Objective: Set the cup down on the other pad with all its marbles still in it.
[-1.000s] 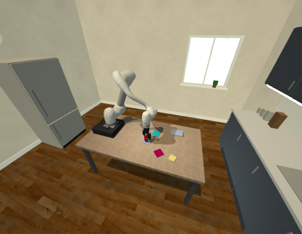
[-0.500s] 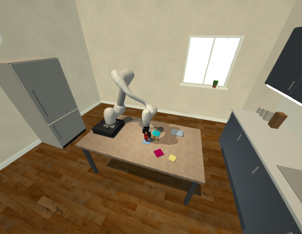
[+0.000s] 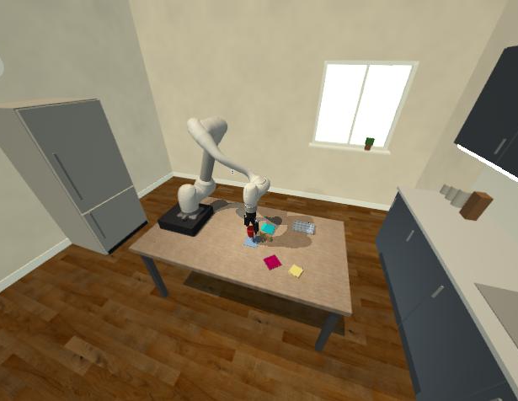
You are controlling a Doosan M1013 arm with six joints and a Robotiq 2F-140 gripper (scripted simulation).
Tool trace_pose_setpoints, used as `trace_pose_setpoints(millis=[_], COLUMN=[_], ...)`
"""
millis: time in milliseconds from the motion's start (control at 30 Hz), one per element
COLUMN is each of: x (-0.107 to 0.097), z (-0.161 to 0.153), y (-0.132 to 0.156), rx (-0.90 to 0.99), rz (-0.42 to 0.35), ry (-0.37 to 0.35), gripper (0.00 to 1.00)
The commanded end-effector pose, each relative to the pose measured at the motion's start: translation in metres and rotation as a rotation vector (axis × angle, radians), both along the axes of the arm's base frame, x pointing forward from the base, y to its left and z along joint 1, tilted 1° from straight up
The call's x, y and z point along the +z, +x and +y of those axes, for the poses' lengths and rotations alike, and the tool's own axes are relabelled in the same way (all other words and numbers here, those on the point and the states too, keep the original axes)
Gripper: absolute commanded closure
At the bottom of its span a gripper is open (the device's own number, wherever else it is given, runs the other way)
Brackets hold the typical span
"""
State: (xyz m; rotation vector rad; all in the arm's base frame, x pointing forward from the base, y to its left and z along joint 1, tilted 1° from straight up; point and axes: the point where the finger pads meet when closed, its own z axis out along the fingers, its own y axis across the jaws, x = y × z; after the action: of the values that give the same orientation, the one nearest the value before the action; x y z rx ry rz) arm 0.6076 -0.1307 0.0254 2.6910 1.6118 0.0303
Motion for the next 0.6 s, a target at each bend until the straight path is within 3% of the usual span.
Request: trace_pose_setpoints(millis=[0, 567], x=[0.0047, 0.0081], z=[0.0000, 0.0002], y=[-0.0001, 0.0000], rx=[0.000, 0.000], rz=[0.000, 0.000], ry=[0.000, 0.000], gripper=[0.51, 0.51])
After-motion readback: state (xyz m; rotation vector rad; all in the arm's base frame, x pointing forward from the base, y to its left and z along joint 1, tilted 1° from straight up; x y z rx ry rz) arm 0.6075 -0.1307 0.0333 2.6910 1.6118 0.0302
